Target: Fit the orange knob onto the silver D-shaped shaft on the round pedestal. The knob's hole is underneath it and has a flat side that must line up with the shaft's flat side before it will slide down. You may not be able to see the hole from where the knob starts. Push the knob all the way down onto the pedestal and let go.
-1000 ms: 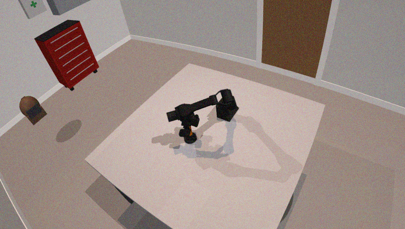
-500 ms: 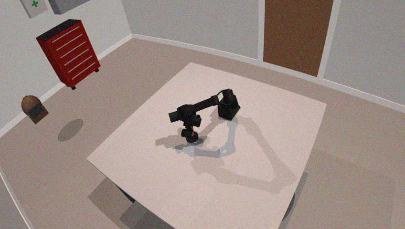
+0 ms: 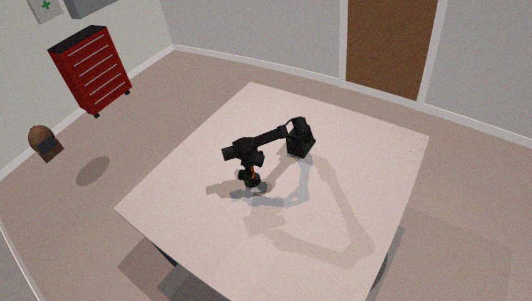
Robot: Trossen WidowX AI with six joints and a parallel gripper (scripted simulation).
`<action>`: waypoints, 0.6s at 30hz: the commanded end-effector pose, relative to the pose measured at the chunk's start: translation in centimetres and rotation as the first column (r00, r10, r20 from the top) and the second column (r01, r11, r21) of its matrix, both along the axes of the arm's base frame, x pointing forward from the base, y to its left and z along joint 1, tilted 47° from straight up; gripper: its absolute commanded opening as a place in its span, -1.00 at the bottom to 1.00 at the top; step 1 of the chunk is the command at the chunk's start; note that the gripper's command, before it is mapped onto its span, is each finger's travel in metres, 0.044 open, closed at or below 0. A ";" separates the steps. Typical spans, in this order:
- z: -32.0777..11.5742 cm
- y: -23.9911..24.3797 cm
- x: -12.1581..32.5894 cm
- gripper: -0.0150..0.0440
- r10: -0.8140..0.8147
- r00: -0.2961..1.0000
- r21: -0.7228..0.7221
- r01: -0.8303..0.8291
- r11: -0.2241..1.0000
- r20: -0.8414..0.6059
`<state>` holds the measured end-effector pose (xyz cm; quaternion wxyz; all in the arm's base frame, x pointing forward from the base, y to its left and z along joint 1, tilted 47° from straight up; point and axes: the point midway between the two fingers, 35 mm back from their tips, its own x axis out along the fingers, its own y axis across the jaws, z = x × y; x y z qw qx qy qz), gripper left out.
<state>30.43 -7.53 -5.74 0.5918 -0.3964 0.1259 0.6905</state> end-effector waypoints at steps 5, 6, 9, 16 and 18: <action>0.0 0.0 0.0 1.00 0.001 1.000 0.000 -0.001 1.000 0.001; 0.0 0.0 0.0 1.00 0.001 1.000 0.000 -0.001 1.000 0.001; 0.0 0.0 0.0 1.00 0.001 1.000 0.000 -0.001 1.000 0.001; 4.9 -5.4 0.1 1.00 -0.001 1.000 -0.004 0.001 1.000 -0.001; 6.5 -6.8 -0.2 1.00 0.000 1.000 -0.003 0.000 1.000 -0.001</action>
